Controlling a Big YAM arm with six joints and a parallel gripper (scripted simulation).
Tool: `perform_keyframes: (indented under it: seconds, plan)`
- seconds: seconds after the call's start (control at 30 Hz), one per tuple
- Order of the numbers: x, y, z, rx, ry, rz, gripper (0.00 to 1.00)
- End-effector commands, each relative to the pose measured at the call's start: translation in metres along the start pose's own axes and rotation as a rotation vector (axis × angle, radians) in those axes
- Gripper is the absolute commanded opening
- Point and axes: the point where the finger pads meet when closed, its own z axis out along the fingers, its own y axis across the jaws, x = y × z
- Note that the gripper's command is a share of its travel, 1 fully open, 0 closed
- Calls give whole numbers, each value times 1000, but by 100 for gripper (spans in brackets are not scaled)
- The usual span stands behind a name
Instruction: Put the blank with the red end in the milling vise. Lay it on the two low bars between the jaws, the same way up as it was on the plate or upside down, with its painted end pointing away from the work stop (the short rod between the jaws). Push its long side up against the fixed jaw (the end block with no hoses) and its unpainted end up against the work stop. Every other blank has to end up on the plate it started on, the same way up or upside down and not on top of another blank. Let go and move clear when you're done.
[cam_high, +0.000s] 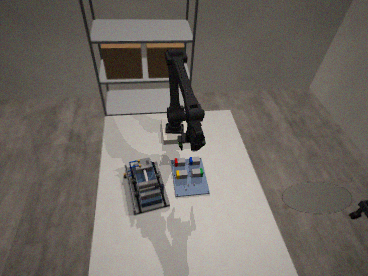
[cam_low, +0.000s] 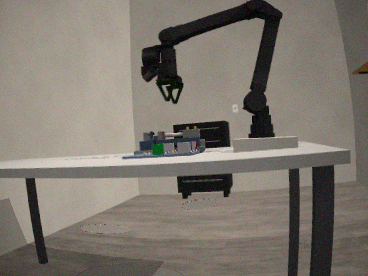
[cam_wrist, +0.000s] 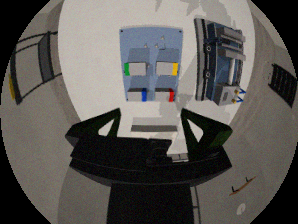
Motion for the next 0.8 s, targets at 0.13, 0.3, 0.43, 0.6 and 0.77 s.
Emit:
perform_keyframes:
  seconds: [0.13,0.3,0.43,0.6,0.77]
  plan:
    - [-14,4,-14,-7,-47,8,100]
    - [-14,4,-14,-7,-47,8,100]
    - [-14,4,-14,-7,-47,8,100]
    - [-14,4,-14,-7,-47,8,100]
    - [-14,4,-14,-6,-46,-4,100]
